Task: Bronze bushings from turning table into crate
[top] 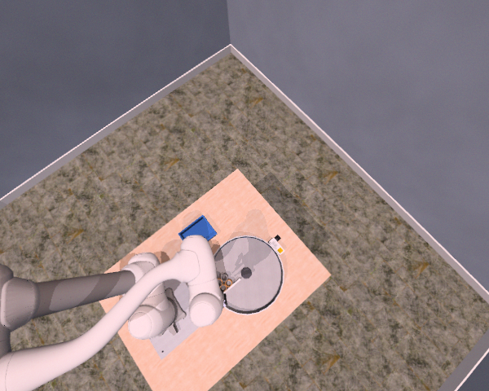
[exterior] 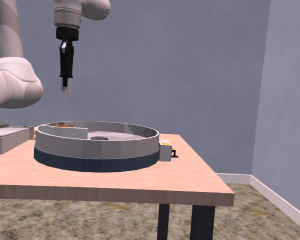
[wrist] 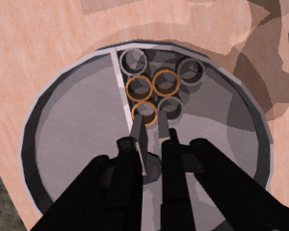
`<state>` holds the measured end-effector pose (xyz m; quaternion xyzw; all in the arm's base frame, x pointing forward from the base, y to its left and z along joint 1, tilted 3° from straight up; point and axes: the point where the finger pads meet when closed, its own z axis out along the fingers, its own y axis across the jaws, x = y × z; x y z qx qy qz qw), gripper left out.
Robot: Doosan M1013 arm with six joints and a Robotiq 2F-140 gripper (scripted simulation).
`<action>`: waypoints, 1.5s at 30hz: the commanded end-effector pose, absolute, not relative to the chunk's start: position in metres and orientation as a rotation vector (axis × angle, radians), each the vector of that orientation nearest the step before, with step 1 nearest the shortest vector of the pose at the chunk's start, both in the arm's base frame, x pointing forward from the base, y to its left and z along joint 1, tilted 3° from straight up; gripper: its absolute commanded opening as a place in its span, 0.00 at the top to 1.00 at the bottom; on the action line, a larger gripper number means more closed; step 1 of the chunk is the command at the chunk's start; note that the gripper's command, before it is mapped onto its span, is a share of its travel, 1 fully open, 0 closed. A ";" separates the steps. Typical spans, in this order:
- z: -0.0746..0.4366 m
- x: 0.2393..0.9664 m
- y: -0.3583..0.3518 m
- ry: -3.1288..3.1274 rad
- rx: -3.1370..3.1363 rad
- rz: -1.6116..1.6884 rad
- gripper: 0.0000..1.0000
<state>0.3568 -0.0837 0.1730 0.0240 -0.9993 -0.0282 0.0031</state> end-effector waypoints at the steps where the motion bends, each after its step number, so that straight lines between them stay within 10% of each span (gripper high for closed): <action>1: 0.173 0.357 -0.084 -3.133 0.075 -0.089 0.90; 45: 0.109 0.385 -0.091 -2.680 -1.570 -0.070 0.90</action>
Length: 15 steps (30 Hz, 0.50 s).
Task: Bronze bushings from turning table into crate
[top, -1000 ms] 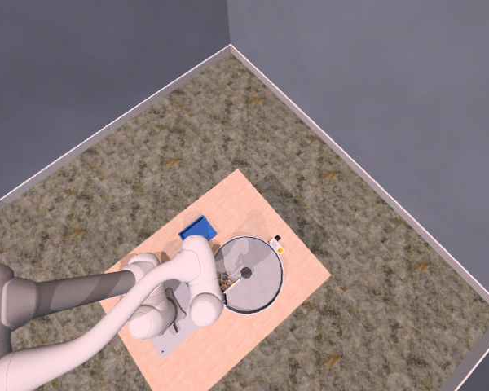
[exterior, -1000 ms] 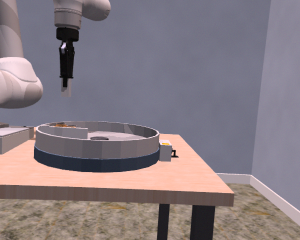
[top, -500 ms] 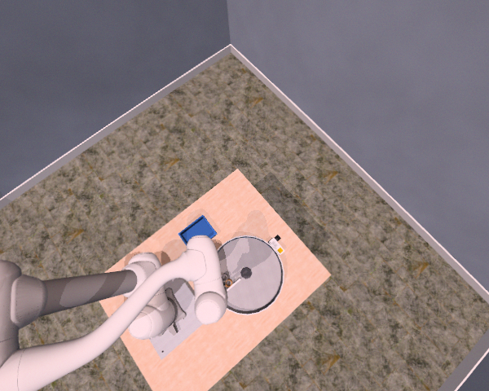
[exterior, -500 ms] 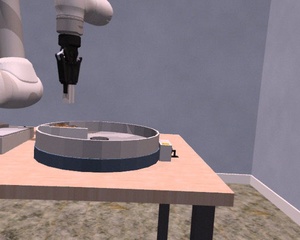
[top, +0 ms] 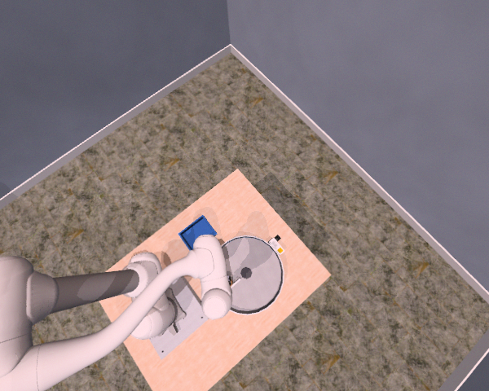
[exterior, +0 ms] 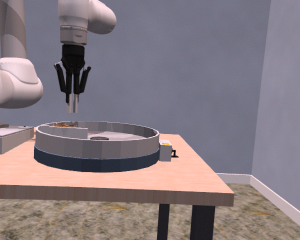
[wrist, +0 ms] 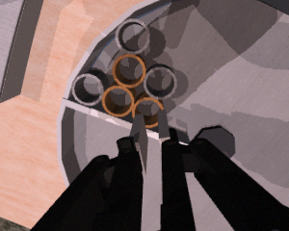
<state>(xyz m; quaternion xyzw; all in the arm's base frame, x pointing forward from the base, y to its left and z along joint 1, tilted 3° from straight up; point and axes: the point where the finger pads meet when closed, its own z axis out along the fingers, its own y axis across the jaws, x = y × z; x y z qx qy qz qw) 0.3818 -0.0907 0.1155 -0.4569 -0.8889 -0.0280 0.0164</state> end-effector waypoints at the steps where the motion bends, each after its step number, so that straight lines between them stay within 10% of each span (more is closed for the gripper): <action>1: 0.107 0.386 -0.091 -2.649 -1.620 -0.069 0.90; 15: 0.094 0.391 -0.092 -2.446 -1.904 -0.062 0.90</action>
